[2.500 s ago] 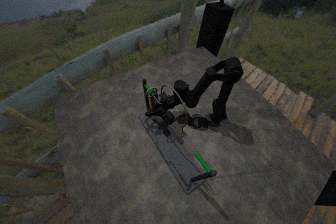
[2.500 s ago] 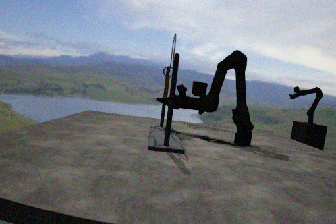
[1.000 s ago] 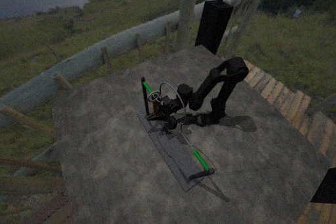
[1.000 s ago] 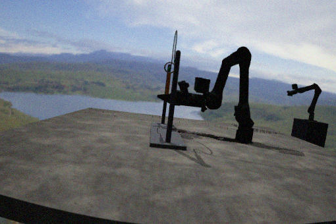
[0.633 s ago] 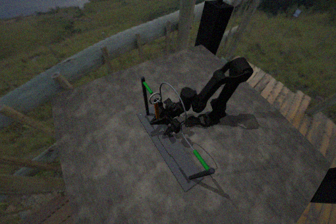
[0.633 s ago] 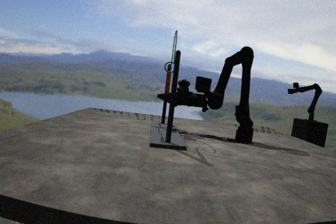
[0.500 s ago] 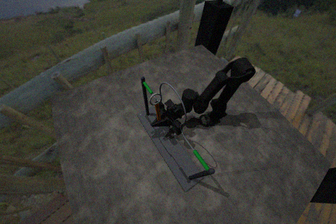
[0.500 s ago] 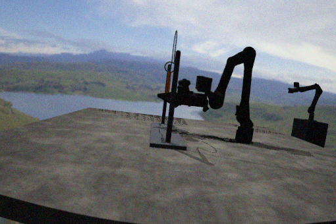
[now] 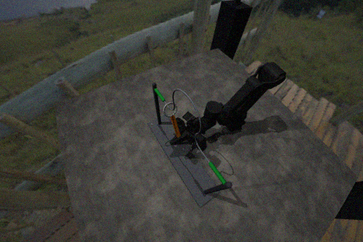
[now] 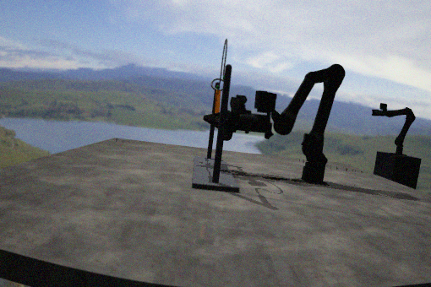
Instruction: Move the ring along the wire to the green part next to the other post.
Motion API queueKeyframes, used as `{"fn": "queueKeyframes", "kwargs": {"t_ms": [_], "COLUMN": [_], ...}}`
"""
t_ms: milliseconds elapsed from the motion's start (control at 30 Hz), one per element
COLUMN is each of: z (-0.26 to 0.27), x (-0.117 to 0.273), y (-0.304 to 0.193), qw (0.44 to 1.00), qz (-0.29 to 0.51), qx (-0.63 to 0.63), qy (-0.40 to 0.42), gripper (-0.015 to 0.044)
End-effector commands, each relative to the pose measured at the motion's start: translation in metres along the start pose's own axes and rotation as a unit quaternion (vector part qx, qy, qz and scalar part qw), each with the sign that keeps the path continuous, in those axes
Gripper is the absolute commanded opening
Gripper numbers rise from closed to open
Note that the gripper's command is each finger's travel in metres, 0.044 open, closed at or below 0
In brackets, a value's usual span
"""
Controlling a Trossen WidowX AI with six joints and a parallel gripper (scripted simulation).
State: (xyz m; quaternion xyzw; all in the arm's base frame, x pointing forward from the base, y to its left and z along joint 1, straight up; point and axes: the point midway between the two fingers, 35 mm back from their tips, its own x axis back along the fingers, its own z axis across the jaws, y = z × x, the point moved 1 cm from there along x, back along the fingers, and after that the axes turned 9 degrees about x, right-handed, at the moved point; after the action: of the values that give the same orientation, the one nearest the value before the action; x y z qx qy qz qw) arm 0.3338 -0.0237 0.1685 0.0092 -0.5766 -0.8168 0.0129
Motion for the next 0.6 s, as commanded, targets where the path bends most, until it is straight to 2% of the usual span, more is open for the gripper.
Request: {"fn": "queueKeyframes", "kwargs": {"t_ms": [0,567], "z": [0.010,0.051], "x": [0.004,0.028], "y": [0.004,0.023], "qw": [0.999,0.982], "qz": [0.008,0.095], "qx": [-0.031,-0.160], "qy": [0.002,0.032], "gripper": [-0.0150,-0.0150]}}
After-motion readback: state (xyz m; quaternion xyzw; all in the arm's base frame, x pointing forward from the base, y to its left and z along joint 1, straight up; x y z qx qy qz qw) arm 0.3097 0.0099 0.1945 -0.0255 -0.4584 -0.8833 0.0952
